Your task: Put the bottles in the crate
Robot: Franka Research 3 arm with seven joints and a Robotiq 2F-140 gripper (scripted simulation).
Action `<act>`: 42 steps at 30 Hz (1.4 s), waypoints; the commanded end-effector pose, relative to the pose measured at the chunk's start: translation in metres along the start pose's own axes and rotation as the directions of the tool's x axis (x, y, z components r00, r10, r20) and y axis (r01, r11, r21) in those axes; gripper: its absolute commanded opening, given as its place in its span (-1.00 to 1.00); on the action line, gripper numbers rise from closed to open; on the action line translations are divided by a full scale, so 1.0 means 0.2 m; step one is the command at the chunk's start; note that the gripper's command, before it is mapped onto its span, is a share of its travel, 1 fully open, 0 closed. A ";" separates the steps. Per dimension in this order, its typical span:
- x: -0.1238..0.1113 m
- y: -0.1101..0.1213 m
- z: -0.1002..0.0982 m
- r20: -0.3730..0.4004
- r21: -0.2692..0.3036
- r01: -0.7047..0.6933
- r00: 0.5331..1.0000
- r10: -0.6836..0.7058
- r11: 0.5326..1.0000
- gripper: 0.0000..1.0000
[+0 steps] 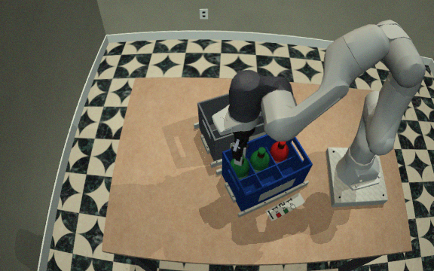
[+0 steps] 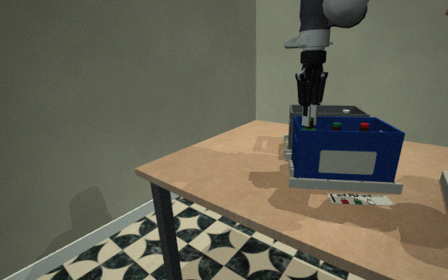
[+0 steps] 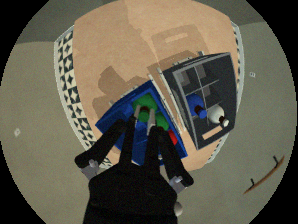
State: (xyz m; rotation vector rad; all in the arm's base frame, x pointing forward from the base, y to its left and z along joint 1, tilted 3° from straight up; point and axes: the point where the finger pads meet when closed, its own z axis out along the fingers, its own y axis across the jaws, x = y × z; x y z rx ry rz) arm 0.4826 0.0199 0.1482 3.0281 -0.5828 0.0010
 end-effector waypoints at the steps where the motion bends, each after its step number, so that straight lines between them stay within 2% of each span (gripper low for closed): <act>1: 0.02 0.00 0.00 -0.011 0.003 -0.005 1.000 0.005 1.000 -1.00; 42: 0.02 0.00 0.08 -0.011 0.003 -0.005 1.000 0.005 1.000 -1.00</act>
